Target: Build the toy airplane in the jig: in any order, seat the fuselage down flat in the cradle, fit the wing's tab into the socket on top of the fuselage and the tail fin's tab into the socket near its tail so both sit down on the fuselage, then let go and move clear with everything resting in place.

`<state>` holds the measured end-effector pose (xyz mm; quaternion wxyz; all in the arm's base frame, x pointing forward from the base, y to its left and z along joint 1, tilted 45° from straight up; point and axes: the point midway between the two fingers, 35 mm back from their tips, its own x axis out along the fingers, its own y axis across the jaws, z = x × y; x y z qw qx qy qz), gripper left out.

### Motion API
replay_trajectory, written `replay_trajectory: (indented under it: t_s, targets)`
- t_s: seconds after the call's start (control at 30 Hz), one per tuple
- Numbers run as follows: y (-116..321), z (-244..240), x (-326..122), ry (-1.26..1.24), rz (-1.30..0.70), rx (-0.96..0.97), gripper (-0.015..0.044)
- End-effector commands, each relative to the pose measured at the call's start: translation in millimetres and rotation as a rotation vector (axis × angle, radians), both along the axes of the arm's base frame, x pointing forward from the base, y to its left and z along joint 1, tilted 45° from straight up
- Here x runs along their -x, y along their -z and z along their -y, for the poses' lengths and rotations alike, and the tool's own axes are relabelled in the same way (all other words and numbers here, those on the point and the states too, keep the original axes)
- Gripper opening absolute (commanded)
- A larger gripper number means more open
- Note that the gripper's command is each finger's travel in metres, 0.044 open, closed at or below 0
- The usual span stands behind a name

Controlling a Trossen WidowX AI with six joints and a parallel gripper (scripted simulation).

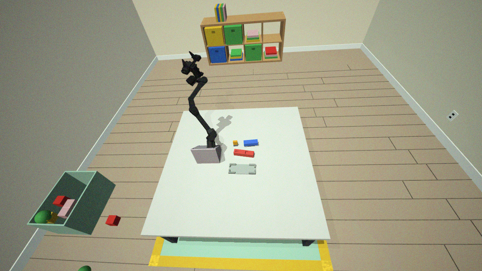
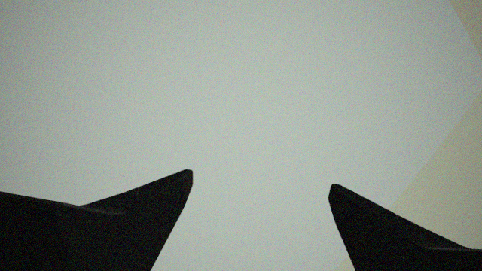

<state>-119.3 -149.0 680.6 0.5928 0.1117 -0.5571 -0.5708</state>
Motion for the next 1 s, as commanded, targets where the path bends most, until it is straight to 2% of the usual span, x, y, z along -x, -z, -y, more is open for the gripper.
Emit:
replay_trajectory:
  t_s: [0.0,0.17,0.33,0.57,0.77,0.97]
  targets:
    - [0.0,0.0,0.0,0.000,0.000,0.000,0.0426]
    - [-14.2,-15.9,-22.7,0.032,-0.073,0.073,0.0440]
    - [-39.4,-53.6,-85.5,0.087,-0.251,0.249,0.0440]
    - [-51.3,-91.6,-165.6,0.113,-0.407,0.446,0.0440]
    - [-43.0,-116.4,-255.6,0.072,-0.631,0.603,0.0440]
    - [-9.3,-130.9,-351.5,-0.021,-0.880,0.738,0.0440]
